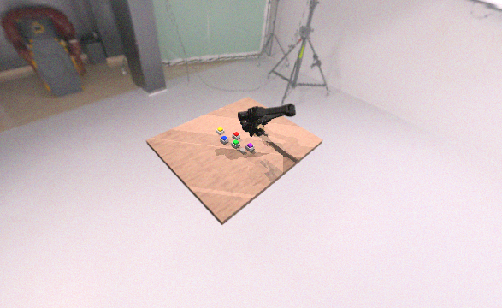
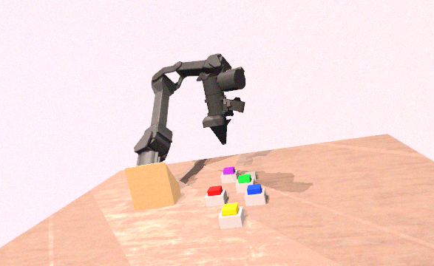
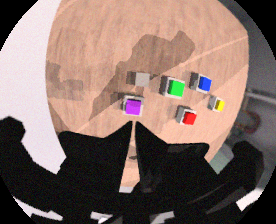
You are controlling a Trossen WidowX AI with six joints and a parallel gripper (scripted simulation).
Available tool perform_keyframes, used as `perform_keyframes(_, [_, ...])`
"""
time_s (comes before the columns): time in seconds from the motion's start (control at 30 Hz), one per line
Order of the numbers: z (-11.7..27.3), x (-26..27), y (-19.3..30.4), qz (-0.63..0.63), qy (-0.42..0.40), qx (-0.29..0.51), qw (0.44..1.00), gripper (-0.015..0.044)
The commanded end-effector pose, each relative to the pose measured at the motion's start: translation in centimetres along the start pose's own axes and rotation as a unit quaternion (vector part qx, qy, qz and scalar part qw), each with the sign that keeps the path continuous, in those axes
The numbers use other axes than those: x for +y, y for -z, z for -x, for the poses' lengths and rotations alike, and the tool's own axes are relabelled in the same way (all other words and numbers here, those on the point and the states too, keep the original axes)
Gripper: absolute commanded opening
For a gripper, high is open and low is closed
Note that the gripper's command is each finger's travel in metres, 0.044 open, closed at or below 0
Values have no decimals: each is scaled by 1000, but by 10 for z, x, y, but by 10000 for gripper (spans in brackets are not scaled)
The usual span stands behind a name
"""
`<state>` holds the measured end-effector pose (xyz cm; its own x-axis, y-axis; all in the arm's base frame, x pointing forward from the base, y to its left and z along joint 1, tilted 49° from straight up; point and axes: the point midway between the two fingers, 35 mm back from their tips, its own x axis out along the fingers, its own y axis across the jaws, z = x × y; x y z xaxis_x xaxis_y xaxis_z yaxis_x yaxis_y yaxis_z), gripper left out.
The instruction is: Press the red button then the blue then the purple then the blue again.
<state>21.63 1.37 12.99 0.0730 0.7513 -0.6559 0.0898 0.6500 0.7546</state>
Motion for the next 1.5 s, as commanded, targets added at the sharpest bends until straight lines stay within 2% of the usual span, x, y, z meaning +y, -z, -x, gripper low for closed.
perform_keyframes(0.0, [9,0,1,2,-1,3,1000,20])
perform_keyframes(0.13, [11,-22,-18,-6,4,6,1000,20])
perform_keyframes(0.4, [14,-108,-69,-11,8,9,1000,20])
perform_keyframes(0.63, [10,-184,-93,4,3,1,1000,20])
perform_keyframes(0.9, [7,-186,-94,5,3,1,1000,20])
perform_keyframes(1.07, [-50,-186,-94,5,2,0,1000,20])
perform_keyframes(1.47, [-63,-186,-94,5,2,0,1000,20])
